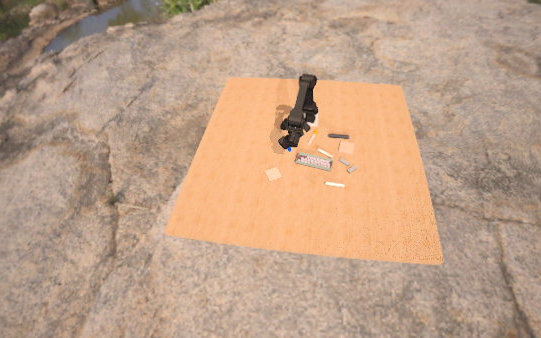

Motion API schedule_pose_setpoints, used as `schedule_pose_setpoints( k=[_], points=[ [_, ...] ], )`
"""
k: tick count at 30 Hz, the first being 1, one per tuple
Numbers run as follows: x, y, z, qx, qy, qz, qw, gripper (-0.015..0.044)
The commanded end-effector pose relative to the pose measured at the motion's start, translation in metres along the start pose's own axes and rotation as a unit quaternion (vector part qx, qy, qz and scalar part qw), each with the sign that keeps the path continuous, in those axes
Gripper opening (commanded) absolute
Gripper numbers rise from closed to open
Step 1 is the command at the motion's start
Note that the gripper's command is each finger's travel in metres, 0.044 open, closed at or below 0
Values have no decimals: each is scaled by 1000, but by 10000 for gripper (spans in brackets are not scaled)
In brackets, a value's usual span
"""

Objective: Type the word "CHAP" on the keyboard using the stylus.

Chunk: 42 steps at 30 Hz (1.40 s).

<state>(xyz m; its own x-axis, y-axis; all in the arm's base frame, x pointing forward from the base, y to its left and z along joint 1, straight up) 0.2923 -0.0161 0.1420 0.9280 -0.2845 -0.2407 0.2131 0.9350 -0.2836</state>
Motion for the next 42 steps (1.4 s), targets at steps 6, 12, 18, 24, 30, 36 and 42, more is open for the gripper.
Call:
schedule_pose_setpoints(
  k=[6,12,18,24,30,36,42],
  points=[
    [-8,-38,-20,-45,50,-281,957,150],
    [-8,-38,-20,-45,50,-281,957,150],
    [-8,-39,-22,-45,50,-281,957,150],
    [-6,-37,-27,-45,50,-281,957,150],
    [-5,-36,-32,-45,50,-281,957,150],
    [-3,-34,-35,-45,50,-281,957,150],
    [-1,-32,-39,-45,50,-281,957,150]
  ],
)
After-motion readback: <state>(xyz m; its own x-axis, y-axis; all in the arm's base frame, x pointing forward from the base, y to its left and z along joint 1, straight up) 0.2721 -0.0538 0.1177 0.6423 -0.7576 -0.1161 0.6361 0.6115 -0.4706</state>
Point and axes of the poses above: the point midway between the two fingers, 35 mm back from their tips, its own z axis back along the fingers, its own x axis across the jaws, y = z × x, the point moved 5 cm from there along z, back along the fingers, and after that the axes turned 15 degrees about z, right-handed, at the moved point
